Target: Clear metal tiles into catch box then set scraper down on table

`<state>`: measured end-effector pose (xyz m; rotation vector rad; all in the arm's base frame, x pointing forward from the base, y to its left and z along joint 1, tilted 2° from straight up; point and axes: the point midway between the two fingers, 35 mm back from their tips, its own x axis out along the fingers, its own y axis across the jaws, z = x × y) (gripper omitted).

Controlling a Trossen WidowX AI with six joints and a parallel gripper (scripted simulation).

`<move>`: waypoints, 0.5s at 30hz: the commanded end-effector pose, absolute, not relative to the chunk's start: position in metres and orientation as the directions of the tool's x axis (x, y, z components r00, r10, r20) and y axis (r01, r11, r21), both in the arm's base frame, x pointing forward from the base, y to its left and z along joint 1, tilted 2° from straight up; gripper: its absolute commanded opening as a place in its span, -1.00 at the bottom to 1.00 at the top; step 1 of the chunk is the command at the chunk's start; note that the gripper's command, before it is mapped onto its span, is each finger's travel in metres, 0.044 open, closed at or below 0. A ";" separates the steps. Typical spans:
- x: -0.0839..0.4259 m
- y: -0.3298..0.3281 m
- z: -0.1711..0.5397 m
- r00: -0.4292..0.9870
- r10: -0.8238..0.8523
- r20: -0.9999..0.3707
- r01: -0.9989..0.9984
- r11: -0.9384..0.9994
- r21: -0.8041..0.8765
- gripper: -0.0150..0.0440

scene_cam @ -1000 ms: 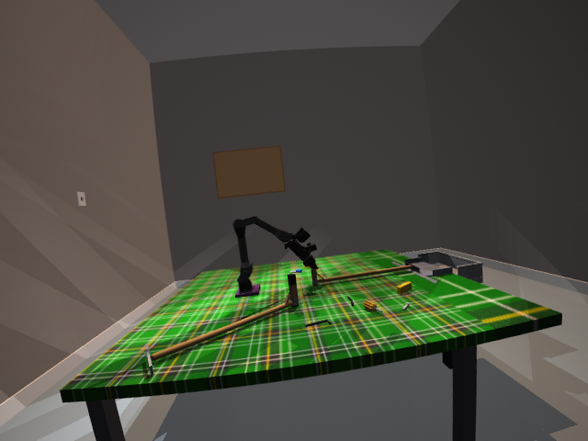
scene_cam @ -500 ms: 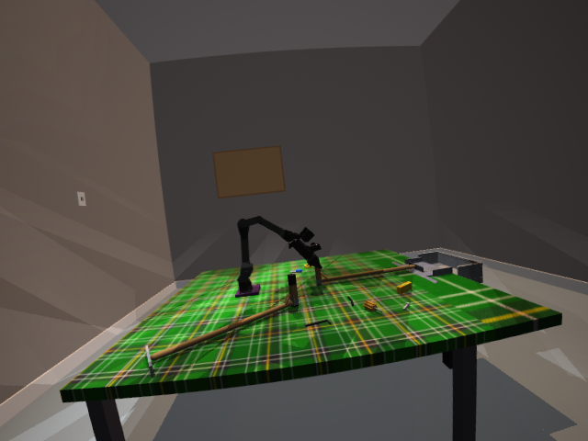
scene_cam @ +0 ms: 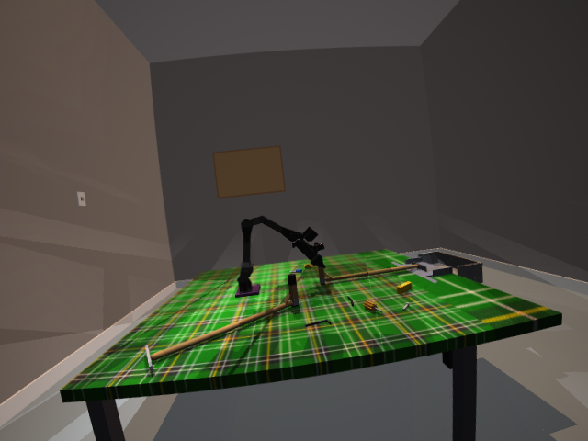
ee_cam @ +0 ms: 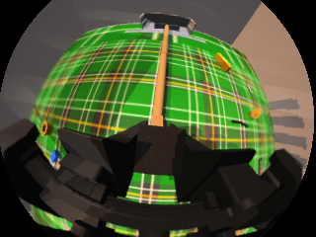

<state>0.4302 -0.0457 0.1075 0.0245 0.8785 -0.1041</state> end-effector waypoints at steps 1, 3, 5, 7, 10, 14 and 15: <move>0.440 -0.047 0.112 0.643 -0.085 -0.761 0.108 0.994 -0.020 -0.49; 0.443 -0.047 0.113 0.643 -0.085 -0.761 0.108 0.994 -0.020 -0.49; 0.446 -0.048 0.113 0.643 -0.085 -0.761 0.108 0.994 -0.020 -0.49; 0.449 -0.048 0.114 0.643 -0.085 -0.761 0.108 0.994 -0.020 -0.49; 0.454 -0.048 0.114 0.643 -0.085 -0.761 0.108 0.994 -0.020 -0.49; 0.460 -0.049 0.115 0.644 -0.086 -0.760 0.108 0.994 -0.020 -0.49; 0.462 -0.049 0.115 0.644 -0.086 -0.760 0.108 0.994 -0.020 -0.49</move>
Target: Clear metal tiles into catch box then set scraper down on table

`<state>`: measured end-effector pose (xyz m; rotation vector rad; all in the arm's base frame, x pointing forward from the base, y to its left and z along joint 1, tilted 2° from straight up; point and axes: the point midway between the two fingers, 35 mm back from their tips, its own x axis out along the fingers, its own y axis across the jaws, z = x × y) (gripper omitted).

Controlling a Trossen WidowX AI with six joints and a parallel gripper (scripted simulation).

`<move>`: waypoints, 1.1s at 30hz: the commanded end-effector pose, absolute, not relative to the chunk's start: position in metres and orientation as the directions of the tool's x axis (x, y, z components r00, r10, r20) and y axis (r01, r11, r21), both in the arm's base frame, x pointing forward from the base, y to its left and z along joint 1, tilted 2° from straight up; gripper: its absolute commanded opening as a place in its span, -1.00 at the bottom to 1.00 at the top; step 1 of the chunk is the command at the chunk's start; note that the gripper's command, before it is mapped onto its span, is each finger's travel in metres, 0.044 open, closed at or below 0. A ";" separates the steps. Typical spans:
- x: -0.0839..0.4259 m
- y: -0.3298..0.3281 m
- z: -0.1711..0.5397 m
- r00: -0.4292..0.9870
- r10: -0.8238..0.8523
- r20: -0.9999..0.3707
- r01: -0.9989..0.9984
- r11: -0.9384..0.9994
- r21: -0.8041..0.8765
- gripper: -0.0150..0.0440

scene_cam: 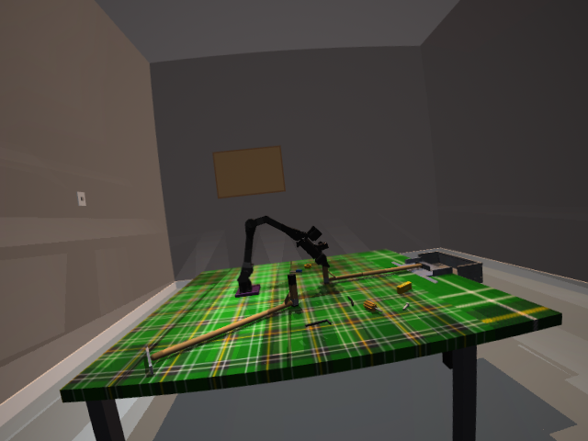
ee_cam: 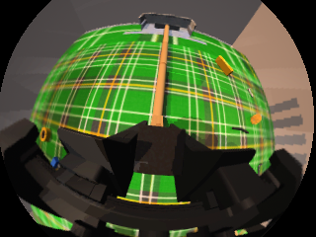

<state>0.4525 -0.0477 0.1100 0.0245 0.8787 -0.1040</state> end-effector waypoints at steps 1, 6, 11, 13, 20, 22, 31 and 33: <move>0.463 -0.049 0.116 0.644 -0.086 -0.760 0.108 0.994 -0.020 -0.49; 0.471 -0.050 0.116 0.645 -0.086 -0.760 0.108 0.994 -0.020 -0.49; 0.479 -0.050 0.117 0.645 -0.086 -0.759 0.108 0.994 -0.020 -0.49; 0.482 -0.051 0.117 0.645 -0.086 -0.759 0.108 0.994 -0.020 -0.49; 0.492 -0.051 0.118 0.646 -0.086 -0.759 0.108 0.994 -0.020 -0.49; 0.495 -0.052 0.118 0.646 -0.086 -0.758 0.108 0.994 -0.020 -0.49; 0.508 -0.052 0.118 0.647 -0.086 -0.758 0.108 0.994 -0.020 -0.49; 0.511 -0.052 0.118 0.647 -0.086 -0.757 0.108 0.994 -0.020 -0.49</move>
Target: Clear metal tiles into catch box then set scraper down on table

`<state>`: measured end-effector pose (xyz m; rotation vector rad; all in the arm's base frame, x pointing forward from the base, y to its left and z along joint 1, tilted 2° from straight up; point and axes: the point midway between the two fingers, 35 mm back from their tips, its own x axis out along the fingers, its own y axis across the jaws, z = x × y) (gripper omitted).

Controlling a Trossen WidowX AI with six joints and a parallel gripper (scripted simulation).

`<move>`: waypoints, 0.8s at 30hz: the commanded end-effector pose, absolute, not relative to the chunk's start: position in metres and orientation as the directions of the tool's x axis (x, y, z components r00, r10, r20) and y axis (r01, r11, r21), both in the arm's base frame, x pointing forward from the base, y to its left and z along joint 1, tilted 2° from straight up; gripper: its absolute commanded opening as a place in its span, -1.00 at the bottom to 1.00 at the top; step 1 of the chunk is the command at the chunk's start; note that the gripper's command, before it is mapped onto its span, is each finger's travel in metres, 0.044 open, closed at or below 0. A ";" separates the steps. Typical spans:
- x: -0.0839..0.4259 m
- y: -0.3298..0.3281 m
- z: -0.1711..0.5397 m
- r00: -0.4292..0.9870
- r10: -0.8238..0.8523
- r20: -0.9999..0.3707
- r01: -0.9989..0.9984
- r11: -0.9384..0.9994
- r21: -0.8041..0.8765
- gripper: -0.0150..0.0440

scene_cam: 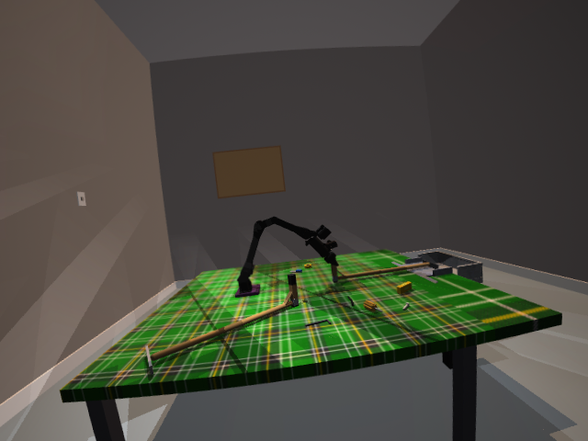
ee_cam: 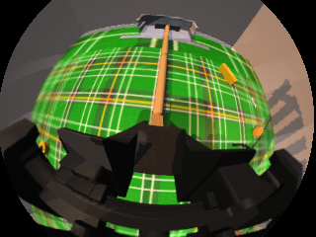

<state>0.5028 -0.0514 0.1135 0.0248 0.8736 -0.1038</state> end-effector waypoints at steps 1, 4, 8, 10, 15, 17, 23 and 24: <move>0.513 -0.053 0.118 0.647 -0.086 -0.757 0.108 0.994 -0.020 -0.49; 0.517 -0.053 0.118 0.648 -0.086 -0.757 0.108 0.994 -0.020 -0.49; 0.523 -0.053 0.117 0.648 -0.086 -0.757 0.108 0.994 -0.020 -0.49; 0.526 -0.053 0.117 0.648 -0.086 -0.757 0.108 0.994 -0.020 -0.49; 0.532 -0.054 0.117 0.649 -0.086 -0.756 0.108 0.994 -0.020 -0.49; 0.535 -0.054 0.116 0.649 -0.086 -0.756 0.108 0.994 -0.020 -0.49; 0.532 -0.053 0.112 0.640 -0.081 -0.764 0.101 0.995 -0.021 -0.49; 0.532 -0.053 0.112 0.640 -0.081 -0.764 0.101 0.995 -0.021 -0.49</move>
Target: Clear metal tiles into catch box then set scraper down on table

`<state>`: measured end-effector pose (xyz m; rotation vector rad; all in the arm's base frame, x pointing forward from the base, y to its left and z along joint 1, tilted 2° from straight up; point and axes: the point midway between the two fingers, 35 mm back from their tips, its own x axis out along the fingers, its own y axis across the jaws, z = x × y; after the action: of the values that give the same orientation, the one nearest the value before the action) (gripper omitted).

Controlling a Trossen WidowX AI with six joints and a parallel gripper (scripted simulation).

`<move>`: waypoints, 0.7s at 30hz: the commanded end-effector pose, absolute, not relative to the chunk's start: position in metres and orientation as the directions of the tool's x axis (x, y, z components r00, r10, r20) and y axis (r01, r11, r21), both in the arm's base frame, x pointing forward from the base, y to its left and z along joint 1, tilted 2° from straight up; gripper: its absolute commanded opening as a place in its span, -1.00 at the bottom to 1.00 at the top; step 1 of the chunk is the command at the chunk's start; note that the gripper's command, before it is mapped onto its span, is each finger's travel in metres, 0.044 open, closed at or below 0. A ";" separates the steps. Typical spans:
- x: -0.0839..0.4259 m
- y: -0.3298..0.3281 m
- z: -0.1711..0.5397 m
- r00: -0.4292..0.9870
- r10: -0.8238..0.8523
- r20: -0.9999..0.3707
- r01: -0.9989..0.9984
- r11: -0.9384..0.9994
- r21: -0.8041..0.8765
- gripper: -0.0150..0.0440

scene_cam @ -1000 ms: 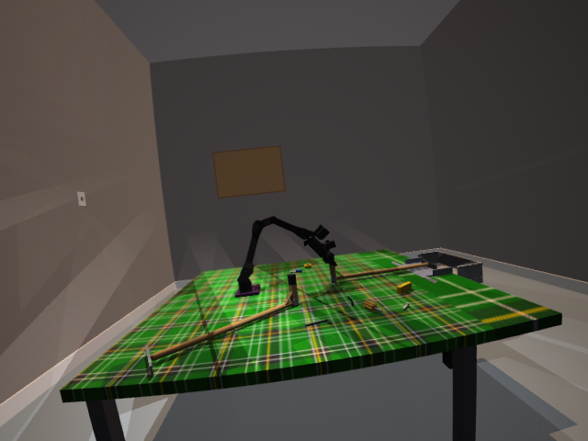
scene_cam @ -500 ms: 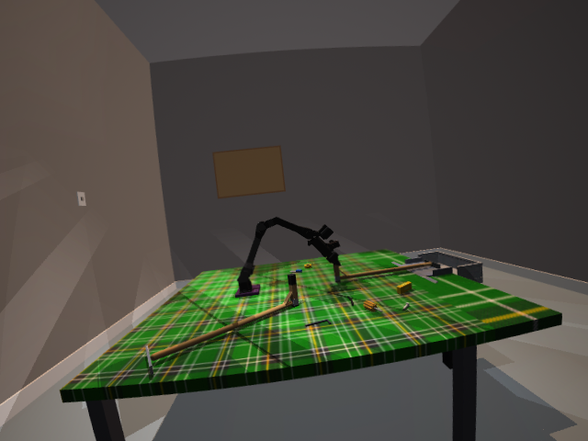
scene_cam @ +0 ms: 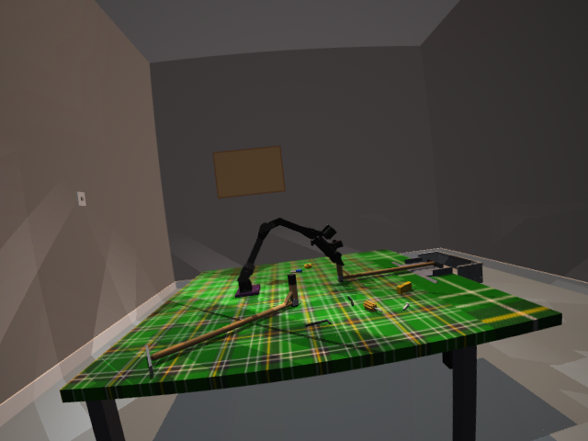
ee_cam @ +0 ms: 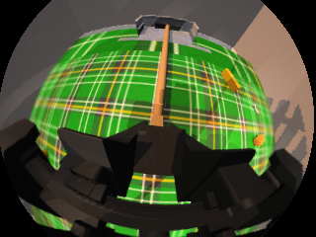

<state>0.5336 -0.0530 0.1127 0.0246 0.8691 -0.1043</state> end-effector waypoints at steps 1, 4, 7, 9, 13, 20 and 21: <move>0.532 -0.053 0.112 0.640 -0.081 -0.764 0.101 0.995 -0.021 -0.49; 0.532 -0.053 0.112 0.640 -0.081 -0.764 0.101 0.995 -0.021 -0.49; 0.532 -0.053 0.112 0.640 -0.081 -0.764 0.101 0.995 -0.021 -0.49; 0.533 -0.053 0.112 0.640 -0.081 -0.764 0.102 0.995 -0.021 -0.49; 0.534 -0.053 0.113 0.644 -0.082 -0.761 0.103 0.994 -0.021 -0.49; 0.529 -0.052 0.115 0.644 -0.082 -0.761 0.103 0.994 -0.021 -0.49; 0.527 -0.052 0.115 0.644 -0.082 -0.761 0.103 0.994 -0.021 -0.49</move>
<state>0.5320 -0.0528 0.1124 0.0245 0.8683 -0.1042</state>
